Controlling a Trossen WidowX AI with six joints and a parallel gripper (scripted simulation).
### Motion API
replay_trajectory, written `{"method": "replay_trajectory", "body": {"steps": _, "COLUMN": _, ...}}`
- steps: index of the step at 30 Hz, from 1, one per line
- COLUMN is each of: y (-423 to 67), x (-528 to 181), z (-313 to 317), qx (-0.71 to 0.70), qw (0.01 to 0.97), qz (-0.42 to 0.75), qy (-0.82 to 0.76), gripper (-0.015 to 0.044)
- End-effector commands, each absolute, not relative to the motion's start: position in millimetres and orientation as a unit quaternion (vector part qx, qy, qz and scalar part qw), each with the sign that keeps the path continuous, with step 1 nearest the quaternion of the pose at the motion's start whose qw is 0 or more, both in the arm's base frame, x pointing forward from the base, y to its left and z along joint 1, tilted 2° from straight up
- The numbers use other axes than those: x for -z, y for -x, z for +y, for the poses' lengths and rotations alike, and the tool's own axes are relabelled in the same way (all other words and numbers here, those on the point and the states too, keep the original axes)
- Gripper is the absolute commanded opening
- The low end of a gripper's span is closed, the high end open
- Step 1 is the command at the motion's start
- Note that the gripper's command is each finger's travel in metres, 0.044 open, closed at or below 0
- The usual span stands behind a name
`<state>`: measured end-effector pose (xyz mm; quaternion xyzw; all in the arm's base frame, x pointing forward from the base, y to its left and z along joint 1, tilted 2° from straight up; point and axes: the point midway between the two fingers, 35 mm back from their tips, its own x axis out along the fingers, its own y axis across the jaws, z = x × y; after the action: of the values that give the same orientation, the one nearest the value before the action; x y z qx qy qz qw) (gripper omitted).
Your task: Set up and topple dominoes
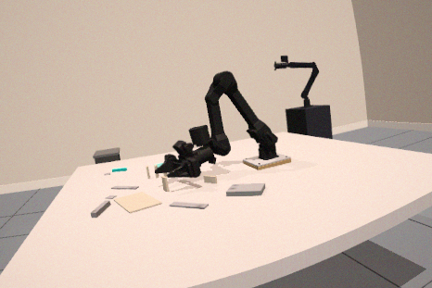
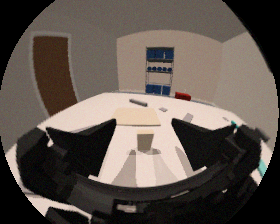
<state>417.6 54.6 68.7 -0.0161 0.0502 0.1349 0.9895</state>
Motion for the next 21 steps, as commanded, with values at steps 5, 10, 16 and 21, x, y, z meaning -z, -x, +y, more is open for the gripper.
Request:
{"method": "replay_trajectory", "body": {"steps": 5, "y": -415.9, "x": -105.3, "z": 56.0, "qx": -0.135, "qw": 0.990, "qz": 0.040, "qy": 0.015, "gripper": 0.0440}}
{"method": "replay_trajectory", "body": {"steps": 10, "y": -434.8, "x": -129.5, "z": 72.1, "qx": -0.143, "qw": 0.989, "qz": 0.027, "qy": -0.009, "gripper": 0.0440}}
{"method": "replay_trajectory", "body": {"steps": 16, "y": -467.6, "x": -113.1, "z": 74.3, "qx": -0.134, "qw": 0.986, "qz": 0.102, "qy": -0.004, "gripper": 0.0440}}
{"method": "replay_trajectory", "body": {"steps": 21, "y": -501.6, "x": -95.9, "z": 76.6, "qx": -0.122, "qw": 0.970, "qz": 0.211, "qy": 0.008, "gripper": 0.0440}}
